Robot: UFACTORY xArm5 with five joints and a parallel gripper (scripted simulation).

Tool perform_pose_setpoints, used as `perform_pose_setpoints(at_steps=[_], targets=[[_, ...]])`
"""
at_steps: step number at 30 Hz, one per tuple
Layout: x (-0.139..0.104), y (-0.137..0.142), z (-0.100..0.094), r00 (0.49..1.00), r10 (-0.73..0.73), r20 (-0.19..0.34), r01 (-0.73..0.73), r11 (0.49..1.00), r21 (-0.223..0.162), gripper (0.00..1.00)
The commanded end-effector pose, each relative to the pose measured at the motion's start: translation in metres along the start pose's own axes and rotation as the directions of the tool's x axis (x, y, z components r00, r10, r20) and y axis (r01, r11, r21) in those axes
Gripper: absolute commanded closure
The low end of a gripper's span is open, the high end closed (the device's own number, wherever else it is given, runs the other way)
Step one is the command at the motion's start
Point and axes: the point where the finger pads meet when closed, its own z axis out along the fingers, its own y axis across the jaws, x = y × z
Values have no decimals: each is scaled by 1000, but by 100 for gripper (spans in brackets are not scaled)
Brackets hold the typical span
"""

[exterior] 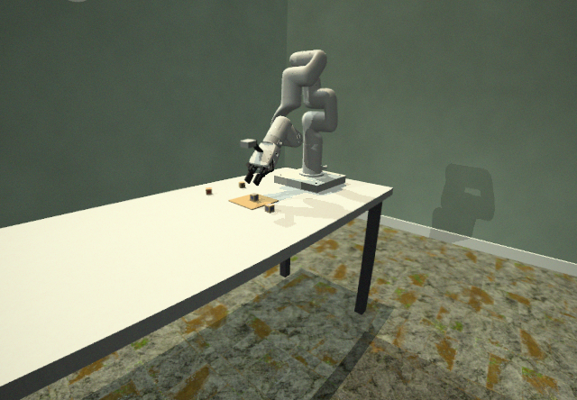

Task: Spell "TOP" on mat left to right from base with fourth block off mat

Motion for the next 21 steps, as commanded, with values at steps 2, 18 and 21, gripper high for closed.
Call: perform_pose_setpoints(at_steps=[2,18,21], targets=[[5,0,-1,992,0,128,0,1000,-1,58],[15,2,-7,897,3,443,-2,1000,-2,58],[16,2,-8,881,4,473,-3,1000,-3,58]])
